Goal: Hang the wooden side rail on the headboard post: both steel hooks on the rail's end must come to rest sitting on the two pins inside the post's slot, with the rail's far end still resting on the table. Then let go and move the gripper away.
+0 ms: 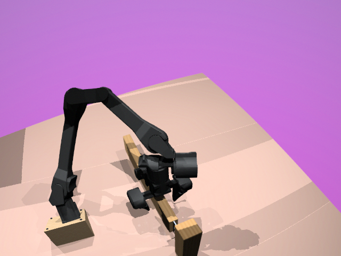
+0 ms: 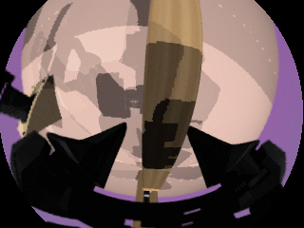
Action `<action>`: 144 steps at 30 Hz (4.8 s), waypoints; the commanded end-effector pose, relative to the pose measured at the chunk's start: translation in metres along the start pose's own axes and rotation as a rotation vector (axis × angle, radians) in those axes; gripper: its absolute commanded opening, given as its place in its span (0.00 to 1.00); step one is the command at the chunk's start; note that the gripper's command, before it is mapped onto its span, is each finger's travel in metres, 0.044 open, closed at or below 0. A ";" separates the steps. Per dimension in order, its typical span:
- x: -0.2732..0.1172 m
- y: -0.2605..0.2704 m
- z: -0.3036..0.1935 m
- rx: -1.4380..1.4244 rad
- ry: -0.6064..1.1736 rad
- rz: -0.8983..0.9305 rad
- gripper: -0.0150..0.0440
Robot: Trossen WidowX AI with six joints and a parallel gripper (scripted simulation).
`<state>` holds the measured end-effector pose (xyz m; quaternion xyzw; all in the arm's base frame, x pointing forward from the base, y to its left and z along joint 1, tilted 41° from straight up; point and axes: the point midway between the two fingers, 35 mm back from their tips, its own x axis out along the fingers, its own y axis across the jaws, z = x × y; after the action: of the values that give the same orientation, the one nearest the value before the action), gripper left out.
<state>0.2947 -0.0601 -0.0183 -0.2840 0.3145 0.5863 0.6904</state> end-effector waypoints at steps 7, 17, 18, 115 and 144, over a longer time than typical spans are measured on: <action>0.002 0.002 0.001 0.007 -0.006 0.003 0.56; 0.002 0.002 0.001 0.007 -0.006 0.003 0.31; 0.002 0.002 0.001 0.007 -0.006 0.003 0.26; -0.009 0.007 0.000 0.008 -0.006 0.003 0.25; -0.013 0.007 0.000 0.008 -0.006 0.003 0.25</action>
<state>0.2843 -0.0621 -0.0115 -0.2730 0.3177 0.5918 0.6887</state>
